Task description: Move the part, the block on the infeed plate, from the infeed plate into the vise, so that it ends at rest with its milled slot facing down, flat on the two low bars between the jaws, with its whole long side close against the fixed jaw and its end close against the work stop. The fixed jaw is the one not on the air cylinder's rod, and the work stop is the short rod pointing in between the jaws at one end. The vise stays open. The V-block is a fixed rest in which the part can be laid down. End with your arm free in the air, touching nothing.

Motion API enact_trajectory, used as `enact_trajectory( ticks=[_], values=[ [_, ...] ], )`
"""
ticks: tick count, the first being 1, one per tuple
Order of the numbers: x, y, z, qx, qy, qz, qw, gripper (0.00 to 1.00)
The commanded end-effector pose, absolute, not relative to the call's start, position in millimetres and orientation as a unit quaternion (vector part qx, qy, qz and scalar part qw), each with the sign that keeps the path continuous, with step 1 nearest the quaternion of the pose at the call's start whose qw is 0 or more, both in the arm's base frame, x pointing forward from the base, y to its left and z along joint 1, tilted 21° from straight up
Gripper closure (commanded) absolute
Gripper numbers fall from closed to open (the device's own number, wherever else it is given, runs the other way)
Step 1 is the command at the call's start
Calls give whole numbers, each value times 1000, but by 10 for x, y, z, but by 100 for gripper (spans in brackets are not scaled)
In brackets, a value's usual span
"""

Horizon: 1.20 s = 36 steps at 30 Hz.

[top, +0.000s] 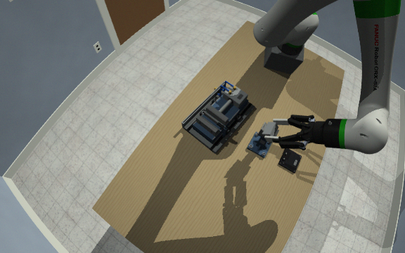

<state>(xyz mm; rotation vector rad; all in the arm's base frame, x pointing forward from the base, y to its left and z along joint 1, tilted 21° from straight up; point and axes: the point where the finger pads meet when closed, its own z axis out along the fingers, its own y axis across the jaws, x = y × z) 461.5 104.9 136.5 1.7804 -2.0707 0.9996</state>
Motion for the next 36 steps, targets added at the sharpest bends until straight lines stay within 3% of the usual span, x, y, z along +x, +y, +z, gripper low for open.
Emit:
enact_trajectory(
  ticks=[1,36],
  values=[
    [4616,1050,1366,608,-707,341,116,49],
    [4623,1052,1344,608,-707,341,116,49]
  ],
)
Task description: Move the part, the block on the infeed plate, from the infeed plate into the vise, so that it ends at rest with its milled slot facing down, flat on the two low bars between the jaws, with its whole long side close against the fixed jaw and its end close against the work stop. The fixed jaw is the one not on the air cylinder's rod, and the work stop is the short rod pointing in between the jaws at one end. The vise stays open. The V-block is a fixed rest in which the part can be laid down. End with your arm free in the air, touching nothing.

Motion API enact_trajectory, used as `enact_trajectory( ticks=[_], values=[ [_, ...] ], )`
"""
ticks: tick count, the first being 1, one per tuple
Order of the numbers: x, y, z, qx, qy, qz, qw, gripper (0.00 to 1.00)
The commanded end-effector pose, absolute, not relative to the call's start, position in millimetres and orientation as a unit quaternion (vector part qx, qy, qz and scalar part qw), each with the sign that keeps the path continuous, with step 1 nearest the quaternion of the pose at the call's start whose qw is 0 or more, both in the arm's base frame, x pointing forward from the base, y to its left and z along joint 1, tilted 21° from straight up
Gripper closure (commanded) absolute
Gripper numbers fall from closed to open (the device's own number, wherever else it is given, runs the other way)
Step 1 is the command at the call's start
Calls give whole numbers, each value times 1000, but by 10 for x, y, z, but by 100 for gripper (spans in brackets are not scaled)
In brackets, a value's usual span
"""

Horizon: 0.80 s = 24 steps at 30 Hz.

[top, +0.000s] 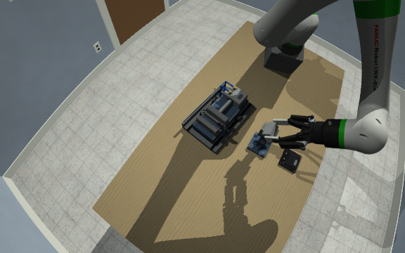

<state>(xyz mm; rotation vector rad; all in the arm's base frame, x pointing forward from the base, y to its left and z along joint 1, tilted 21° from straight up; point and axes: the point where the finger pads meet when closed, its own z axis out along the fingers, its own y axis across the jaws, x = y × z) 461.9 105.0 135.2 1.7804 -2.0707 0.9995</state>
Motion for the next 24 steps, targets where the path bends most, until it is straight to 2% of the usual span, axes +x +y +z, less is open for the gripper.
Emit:
enact_trajectory(
  ticks=[1,24],
  values=[
    [4625,1053,1340,608,-707,341,116,49],
    [4625,1044,1336,617,-710,326,98,49]
  ],
)
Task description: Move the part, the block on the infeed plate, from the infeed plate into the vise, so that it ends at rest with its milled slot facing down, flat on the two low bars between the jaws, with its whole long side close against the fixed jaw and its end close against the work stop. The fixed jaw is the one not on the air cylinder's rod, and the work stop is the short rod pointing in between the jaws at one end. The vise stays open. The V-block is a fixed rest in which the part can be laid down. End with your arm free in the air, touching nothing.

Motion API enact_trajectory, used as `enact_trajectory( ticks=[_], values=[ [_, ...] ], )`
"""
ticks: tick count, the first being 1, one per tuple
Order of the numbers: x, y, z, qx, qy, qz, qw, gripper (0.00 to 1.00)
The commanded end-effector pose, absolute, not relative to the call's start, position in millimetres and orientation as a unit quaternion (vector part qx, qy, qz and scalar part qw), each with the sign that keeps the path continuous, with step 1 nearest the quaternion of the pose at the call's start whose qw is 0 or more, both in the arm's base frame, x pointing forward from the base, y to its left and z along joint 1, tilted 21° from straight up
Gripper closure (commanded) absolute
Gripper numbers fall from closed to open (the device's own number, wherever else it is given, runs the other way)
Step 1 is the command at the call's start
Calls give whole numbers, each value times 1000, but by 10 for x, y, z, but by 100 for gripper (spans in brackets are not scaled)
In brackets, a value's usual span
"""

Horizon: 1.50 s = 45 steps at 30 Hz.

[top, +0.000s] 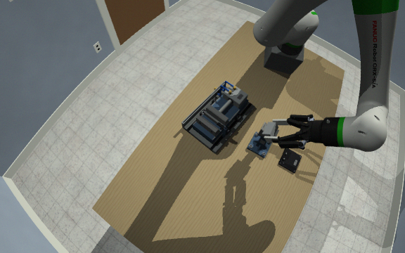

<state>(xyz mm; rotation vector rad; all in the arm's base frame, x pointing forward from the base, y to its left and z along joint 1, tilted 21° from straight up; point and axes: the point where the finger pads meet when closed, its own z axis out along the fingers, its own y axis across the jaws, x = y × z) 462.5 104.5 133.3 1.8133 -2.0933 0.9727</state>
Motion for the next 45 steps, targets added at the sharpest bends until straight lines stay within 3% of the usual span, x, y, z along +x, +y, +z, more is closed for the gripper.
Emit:
enact_trajectory(
  ticks=[1,20,45],
  values=[
    [4625,1042,1337,617,-710,324,97,49],
    [4620,1023,1348,631,-714,296,64,49],
    [4610,964,1371,663,-716,216,-25,49]
  ],
)
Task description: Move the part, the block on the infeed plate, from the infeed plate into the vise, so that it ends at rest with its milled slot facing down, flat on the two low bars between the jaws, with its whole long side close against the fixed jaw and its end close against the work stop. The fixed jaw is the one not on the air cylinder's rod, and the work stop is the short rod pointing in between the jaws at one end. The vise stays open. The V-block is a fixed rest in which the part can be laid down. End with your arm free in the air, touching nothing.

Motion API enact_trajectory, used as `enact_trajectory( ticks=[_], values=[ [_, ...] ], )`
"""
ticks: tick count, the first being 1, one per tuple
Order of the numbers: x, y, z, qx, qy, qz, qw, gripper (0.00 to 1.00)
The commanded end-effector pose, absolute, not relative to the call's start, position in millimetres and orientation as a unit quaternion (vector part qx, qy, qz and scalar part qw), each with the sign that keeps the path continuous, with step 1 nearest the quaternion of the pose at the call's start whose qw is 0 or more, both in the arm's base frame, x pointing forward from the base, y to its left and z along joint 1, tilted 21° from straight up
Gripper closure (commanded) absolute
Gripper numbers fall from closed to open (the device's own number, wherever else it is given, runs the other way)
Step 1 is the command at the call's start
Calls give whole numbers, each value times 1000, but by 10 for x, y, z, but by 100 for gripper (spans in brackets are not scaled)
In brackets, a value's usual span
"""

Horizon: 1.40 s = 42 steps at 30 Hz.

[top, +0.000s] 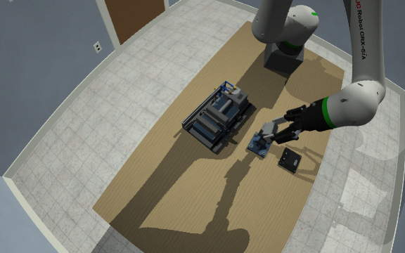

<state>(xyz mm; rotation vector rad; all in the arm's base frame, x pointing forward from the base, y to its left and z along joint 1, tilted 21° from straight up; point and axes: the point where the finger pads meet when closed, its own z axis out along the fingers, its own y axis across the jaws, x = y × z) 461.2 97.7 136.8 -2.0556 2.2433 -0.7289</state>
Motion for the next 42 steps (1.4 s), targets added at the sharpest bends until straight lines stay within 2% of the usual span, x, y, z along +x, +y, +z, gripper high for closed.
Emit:
enact_trajectory(
  ticks=[1,24,42],
  values=[
    [4609,960,1371,-665,716,-210,30,49],
    [4605,890,1380,-688,705,-116,129,49],
    [4605,851,1376,-694,693,-64,181,49]
  ],
)
